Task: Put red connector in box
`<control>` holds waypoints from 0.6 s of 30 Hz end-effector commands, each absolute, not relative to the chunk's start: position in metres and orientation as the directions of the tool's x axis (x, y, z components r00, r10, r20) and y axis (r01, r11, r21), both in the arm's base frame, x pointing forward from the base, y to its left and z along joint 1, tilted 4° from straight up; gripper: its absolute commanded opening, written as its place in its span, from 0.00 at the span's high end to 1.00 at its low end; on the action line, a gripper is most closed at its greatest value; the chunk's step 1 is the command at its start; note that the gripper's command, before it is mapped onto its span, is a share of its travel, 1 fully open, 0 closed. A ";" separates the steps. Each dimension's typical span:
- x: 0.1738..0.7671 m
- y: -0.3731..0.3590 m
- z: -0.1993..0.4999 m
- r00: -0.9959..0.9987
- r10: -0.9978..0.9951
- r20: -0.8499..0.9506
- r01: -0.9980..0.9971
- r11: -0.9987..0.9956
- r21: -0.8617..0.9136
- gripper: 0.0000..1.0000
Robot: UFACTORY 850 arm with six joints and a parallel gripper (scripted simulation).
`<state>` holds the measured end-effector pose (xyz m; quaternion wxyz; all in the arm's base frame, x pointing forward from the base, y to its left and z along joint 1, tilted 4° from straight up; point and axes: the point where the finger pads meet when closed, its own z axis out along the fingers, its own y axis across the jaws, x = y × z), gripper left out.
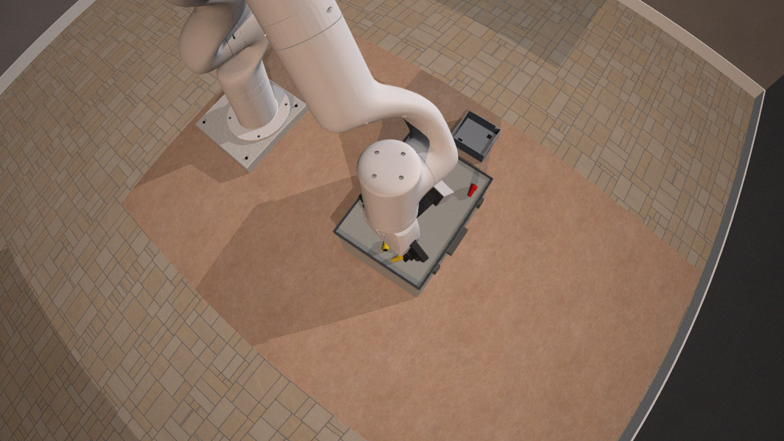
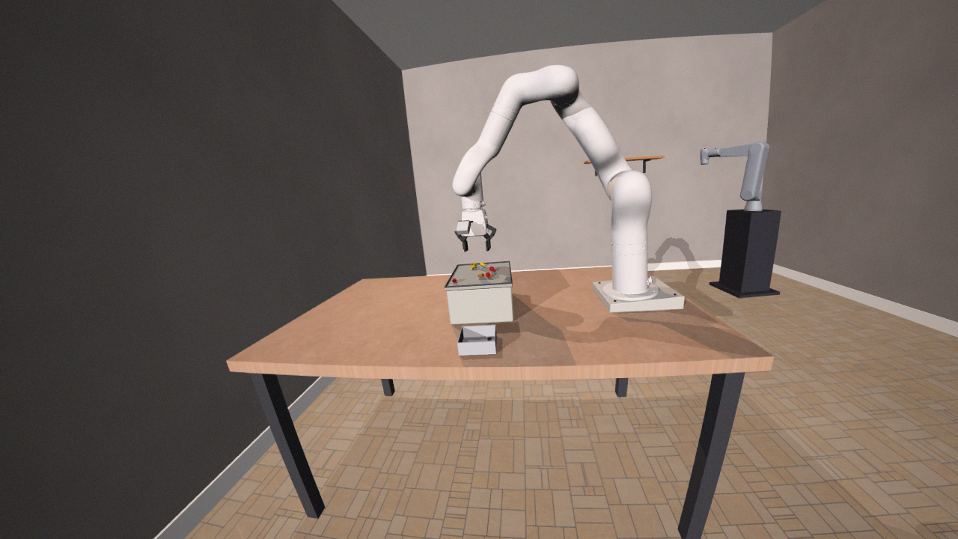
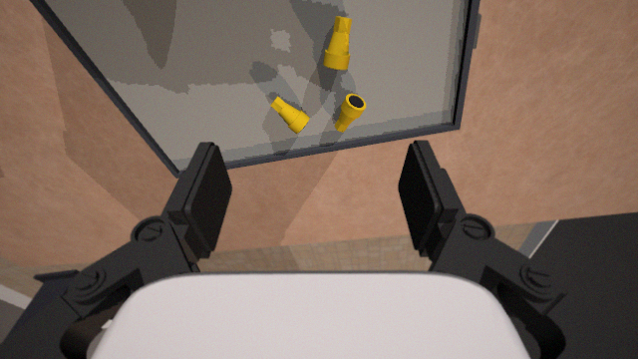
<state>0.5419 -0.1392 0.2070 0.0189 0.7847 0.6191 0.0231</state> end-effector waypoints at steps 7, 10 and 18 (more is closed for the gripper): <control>0.539 -0.125 0.208 0.221 0.975 0.012 0.973 -0.221 0.061 0.00; 0.539 -0.125 0.208 0.221 0.975 0.012 0.973 -0.221 0.061 0.00; 0.539 -0.125 0.208 0.221 0.975 0.012 0.973 -0.221 0.061 0.00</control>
